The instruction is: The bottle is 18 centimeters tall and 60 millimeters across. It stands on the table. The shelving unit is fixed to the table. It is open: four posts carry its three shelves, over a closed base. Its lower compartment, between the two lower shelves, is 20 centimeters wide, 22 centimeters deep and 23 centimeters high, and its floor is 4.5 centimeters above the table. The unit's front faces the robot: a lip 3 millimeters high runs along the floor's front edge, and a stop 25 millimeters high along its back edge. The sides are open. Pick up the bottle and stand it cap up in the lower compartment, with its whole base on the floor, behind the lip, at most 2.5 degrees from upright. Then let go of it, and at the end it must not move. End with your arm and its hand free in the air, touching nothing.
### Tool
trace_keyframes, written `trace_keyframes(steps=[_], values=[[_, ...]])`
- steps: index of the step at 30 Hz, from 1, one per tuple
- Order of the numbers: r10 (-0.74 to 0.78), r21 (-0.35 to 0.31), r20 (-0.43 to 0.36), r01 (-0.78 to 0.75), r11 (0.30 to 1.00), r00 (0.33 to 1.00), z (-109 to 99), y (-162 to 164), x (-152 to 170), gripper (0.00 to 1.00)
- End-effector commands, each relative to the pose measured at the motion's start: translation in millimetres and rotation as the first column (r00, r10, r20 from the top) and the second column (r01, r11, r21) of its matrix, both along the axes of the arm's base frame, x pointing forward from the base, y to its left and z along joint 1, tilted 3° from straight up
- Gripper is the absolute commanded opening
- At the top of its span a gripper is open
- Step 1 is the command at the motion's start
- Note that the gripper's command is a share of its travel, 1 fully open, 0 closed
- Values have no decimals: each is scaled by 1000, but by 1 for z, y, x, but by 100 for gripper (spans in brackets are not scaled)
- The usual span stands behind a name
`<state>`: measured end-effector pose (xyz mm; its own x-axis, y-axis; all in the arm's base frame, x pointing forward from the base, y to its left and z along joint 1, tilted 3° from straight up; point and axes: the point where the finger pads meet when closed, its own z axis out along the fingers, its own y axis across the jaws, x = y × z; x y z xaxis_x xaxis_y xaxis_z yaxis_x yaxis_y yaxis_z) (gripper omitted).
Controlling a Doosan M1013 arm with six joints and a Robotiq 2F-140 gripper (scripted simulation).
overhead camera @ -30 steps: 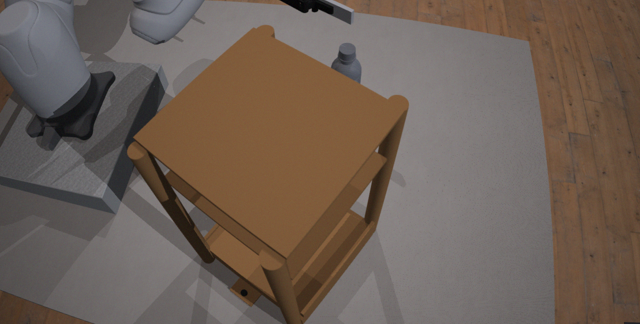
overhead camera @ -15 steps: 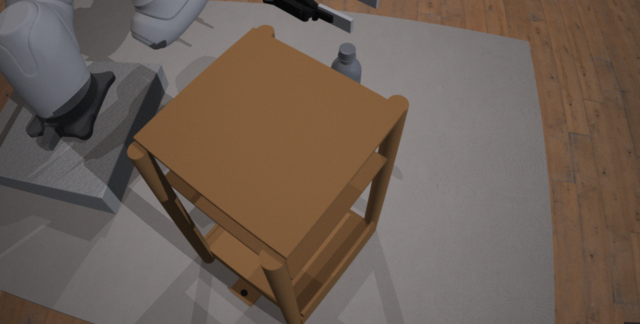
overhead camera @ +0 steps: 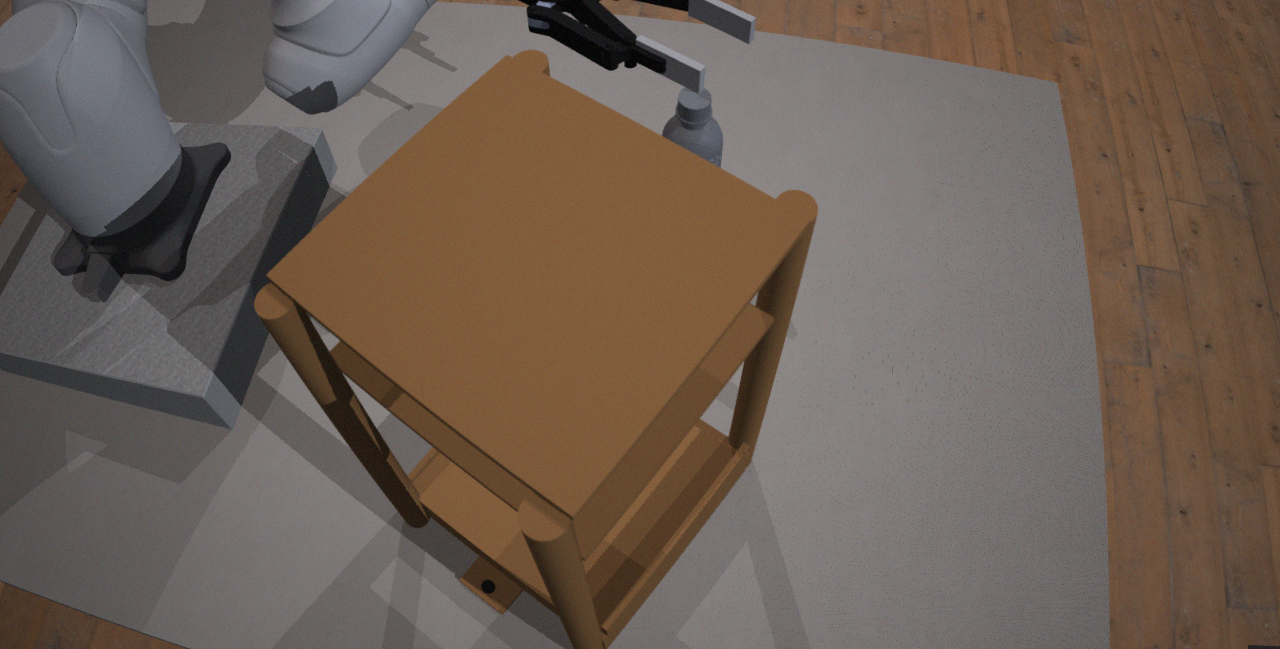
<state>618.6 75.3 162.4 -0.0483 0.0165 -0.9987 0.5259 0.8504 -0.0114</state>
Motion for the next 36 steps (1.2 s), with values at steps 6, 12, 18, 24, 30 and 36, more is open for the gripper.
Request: trace_keyframes(steps=[6, 12, 18, 24, 30, 36], values=[[0, 0, 0, 0, 1000, 1000, -25, 0, -1, 48], [0, 0, 0, 0, 1000, 1000, -40, 1, -2, 48], [0, 0, 0, 0, 1000, 1000, -55, 1, -3, 48], [0, 0, 0, 0, 1000, 1000, -73, 1, -3, 48], [0, 0, 0, 0, 1000, 1000, -84, 1, -4, 48], [0, 0, 0, 0, 1000, 1000, -100, 2, -5, 48]])
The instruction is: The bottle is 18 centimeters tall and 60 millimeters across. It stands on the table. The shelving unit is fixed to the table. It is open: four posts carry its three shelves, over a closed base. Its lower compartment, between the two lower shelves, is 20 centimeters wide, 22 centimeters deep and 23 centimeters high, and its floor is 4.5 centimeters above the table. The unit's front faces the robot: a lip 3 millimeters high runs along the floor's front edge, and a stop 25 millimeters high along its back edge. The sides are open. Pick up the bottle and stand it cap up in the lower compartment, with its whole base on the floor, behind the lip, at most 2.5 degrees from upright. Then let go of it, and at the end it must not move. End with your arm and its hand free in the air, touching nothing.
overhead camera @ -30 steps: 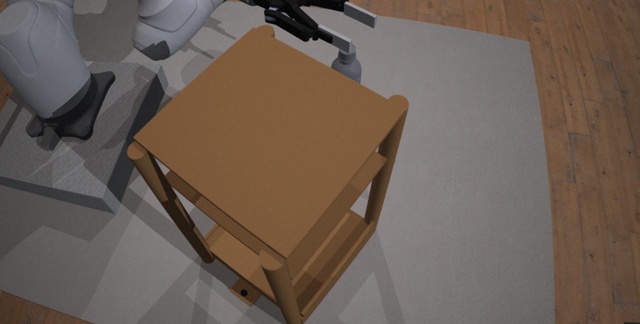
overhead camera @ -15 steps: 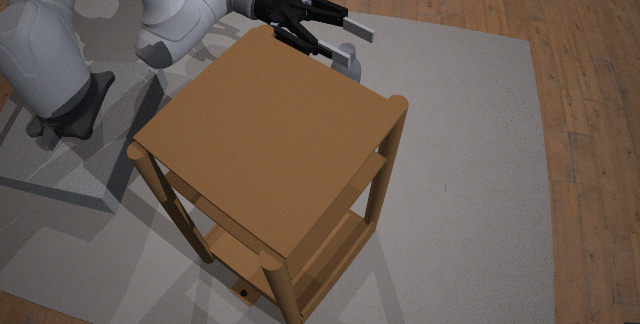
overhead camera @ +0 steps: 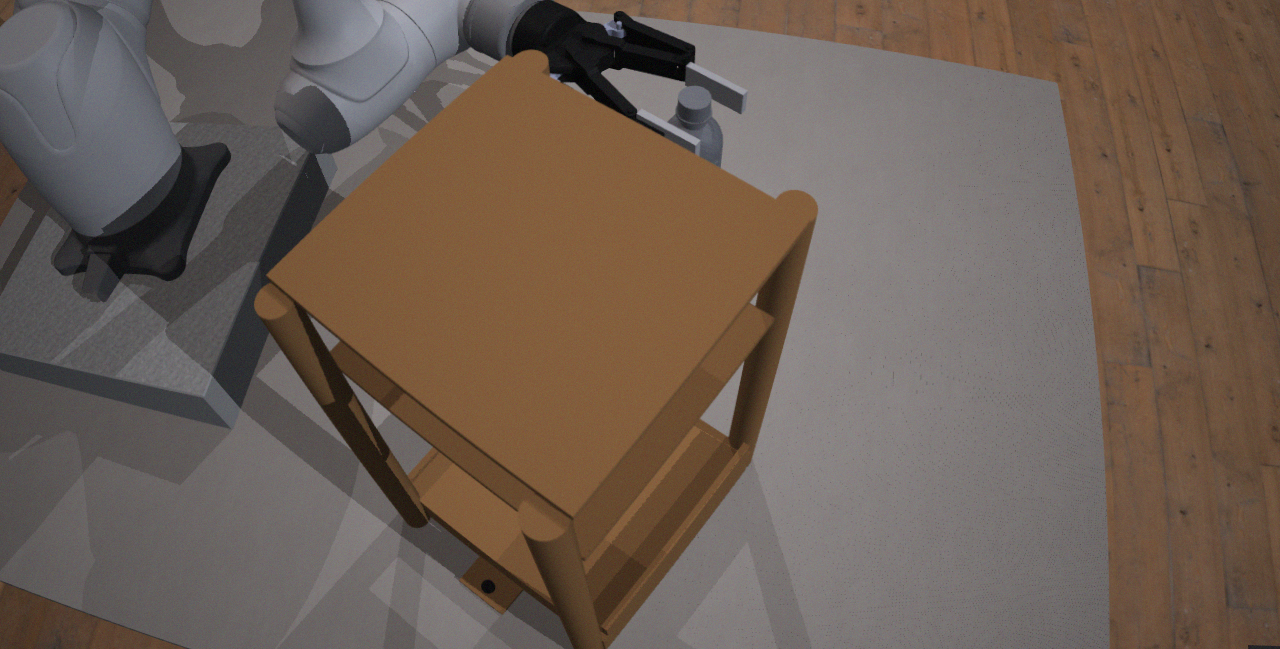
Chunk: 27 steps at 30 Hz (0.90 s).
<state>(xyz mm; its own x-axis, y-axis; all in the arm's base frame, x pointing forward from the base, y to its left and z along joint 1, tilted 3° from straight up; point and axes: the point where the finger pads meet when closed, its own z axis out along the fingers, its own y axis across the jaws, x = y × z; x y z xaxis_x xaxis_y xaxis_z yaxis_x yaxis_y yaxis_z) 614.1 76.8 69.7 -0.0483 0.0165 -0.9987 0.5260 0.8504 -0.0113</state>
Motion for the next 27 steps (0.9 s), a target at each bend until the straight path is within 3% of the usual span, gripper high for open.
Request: trace_keyframes(steps=[1, 27], values=[[0, 0, 0, 0, 1000, 1000, -9, 0, 0, 48], [0, 0, 0, 0, 1000, 1000, -47, 1, -2, 48]])
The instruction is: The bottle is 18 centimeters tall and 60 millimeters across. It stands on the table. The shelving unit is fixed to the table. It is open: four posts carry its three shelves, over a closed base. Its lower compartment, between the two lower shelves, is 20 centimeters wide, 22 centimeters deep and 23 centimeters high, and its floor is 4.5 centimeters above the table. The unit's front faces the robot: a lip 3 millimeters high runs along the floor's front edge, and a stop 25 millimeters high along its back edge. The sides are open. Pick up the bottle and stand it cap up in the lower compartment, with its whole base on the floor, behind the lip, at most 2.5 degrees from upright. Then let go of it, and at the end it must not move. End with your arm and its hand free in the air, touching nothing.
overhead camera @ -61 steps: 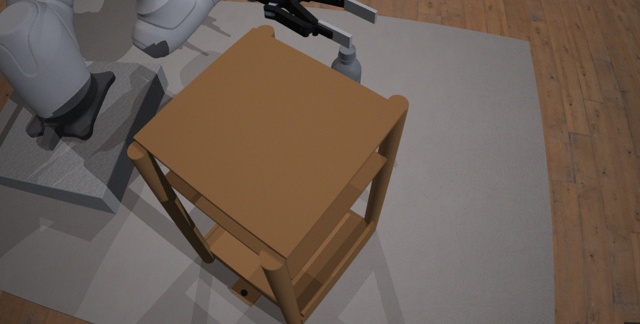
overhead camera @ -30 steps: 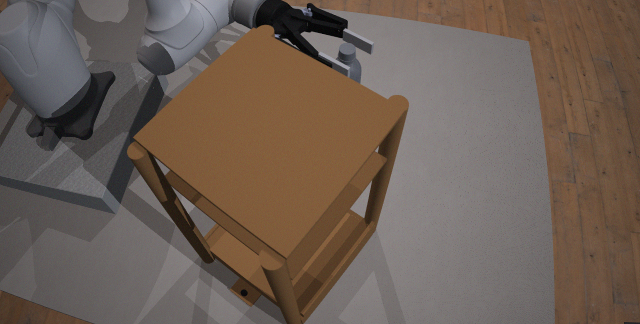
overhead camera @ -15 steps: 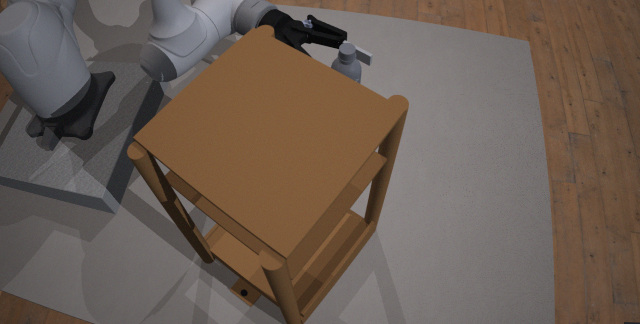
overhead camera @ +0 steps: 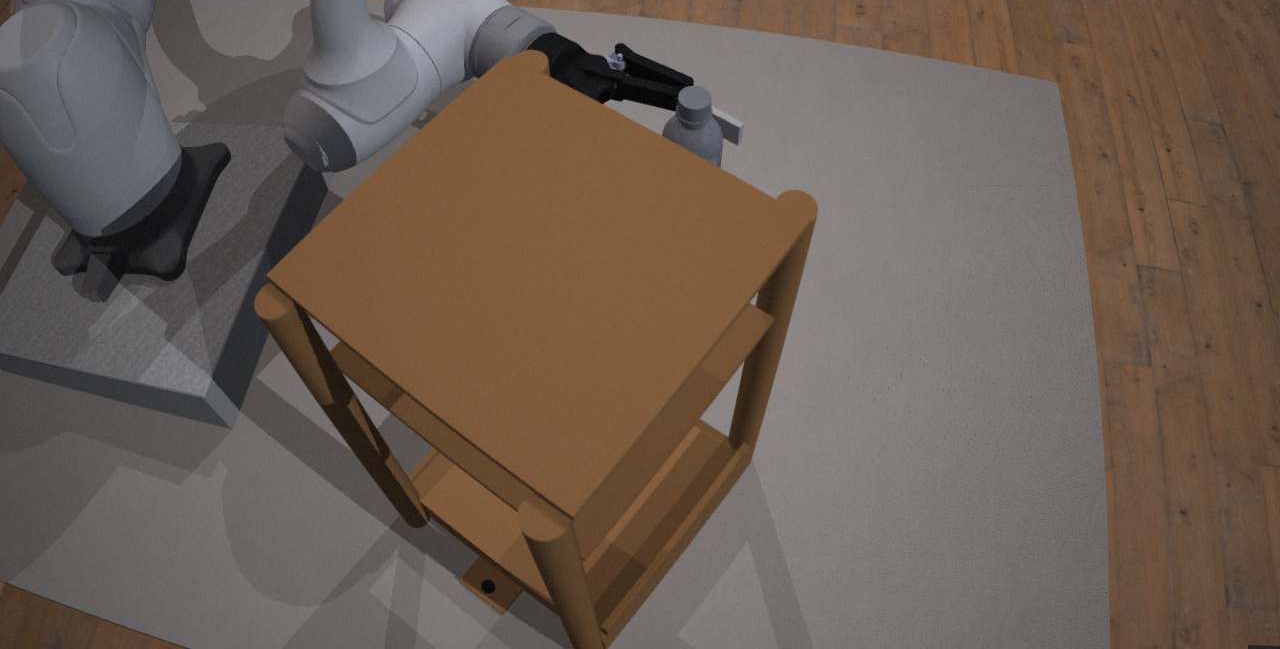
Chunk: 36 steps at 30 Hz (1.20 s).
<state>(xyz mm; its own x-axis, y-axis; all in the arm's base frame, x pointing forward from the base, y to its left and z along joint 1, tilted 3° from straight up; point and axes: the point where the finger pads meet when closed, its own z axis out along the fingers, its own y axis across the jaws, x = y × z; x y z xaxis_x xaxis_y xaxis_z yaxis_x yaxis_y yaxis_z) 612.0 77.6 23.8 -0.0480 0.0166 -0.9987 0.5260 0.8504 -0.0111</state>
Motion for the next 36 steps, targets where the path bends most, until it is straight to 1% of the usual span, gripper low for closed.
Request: trace_keyframes(steps=[1, 12, 36], values=[[0, 0, 0, 0, 1000, 1000, -1, 0, 0, 48], [0, 0, 0, 0, 1000, 1000, -7, 0, 0, 48], [0, 0, 0, 0, 1000, 1000, -7, 0, 0, 48]])
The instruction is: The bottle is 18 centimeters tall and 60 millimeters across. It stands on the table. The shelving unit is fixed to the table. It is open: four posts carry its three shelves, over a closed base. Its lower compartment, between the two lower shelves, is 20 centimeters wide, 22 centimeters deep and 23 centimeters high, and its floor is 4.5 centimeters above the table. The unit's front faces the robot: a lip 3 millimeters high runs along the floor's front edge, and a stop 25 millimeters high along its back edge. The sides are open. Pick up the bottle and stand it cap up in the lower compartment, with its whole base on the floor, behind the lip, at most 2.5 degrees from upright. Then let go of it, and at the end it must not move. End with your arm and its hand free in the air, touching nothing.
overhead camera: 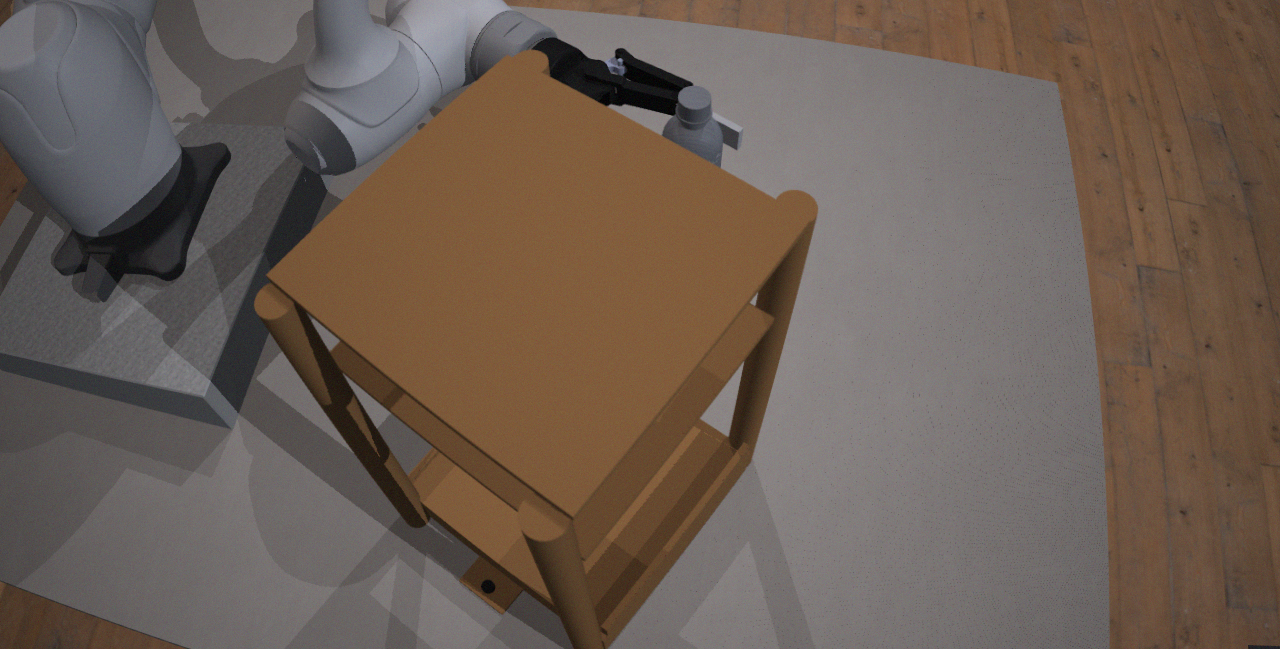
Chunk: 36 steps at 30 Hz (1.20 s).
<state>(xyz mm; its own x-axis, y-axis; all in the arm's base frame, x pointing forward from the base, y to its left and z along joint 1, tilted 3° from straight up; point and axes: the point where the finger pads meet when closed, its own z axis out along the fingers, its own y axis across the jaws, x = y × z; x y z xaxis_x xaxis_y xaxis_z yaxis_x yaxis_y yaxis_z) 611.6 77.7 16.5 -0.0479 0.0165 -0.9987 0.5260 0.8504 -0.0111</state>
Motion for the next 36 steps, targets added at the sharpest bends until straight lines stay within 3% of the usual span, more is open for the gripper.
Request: trace_keyframes(steps=[1, 20, 21, 36], values=[[0, 0, 0, 0, 1000, 1000, 0, 0, 0, 48], [0, 0, 0, 0, 1000, 1000, 0, 0, 0, 48], [0, 0, 0, 0, 1000, 1000, 0, 0, 0, 0], [0, 0, 0, 0, 1000, 1000, 0, 0, 0, 0]])
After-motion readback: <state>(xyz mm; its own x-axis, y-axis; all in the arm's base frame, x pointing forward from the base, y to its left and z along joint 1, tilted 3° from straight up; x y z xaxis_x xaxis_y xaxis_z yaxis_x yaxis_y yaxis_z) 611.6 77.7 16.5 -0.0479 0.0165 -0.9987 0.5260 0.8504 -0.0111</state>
